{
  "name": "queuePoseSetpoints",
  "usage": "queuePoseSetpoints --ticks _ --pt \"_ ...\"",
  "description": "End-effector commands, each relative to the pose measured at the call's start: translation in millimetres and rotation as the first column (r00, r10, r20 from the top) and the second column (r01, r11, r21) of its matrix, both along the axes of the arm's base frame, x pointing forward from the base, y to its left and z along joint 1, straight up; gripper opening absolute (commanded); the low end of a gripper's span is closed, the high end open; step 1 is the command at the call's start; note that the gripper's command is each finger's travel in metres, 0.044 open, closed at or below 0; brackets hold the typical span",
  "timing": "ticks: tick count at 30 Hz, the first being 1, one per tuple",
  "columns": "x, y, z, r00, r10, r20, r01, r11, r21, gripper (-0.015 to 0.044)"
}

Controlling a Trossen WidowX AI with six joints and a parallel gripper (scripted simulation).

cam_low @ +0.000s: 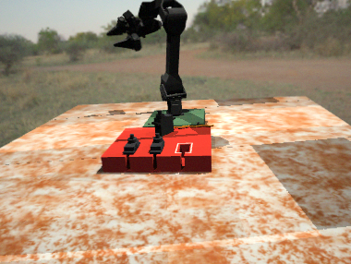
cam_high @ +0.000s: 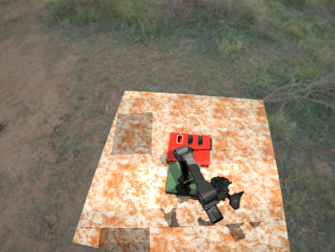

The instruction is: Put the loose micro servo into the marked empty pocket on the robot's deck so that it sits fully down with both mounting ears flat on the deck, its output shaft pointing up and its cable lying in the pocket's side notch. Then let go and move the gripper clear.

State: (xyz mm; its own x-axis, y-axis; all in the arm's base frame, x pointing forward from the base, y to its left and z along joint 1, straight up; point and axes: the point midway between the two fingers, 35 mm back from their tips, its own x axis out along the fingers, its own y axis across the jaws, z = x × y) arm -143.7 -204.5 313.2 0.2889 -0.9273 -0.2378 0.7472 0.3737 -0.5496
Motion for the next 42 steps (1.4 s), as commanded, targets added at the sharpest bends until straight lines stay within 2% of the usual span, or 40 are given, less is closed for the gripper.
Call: queuePoseSetpoints --ticks 1,2,17,24,32,42 --pt "0.5 -0.2 -0.5 1.000 0.001 0.001 -0.001 1.000 0.003 0.0426" --pt "1.3 -0.5 -1.3 1.000 0.003 0.003 -0.003 1.000 0.007 0.0440" --pt "23.2 -14.5 -16.6 0.992 0.114 -0.050 -0.109 0.990 0.085 0.0440" --pt "54.1 -27.6 -31.3 0.961 0.262 -0.087 -0.247 0.957 0.151 0.0440" --pt "98.1 -38.6 -51.3 0.871 0.469 -0.146 -0.428 0.871 0.240 0.0440" --pt "151.7 -38.8 -74.7 0.693 0.689 -0.212 -0.606 0.716 0.347 0.0440"
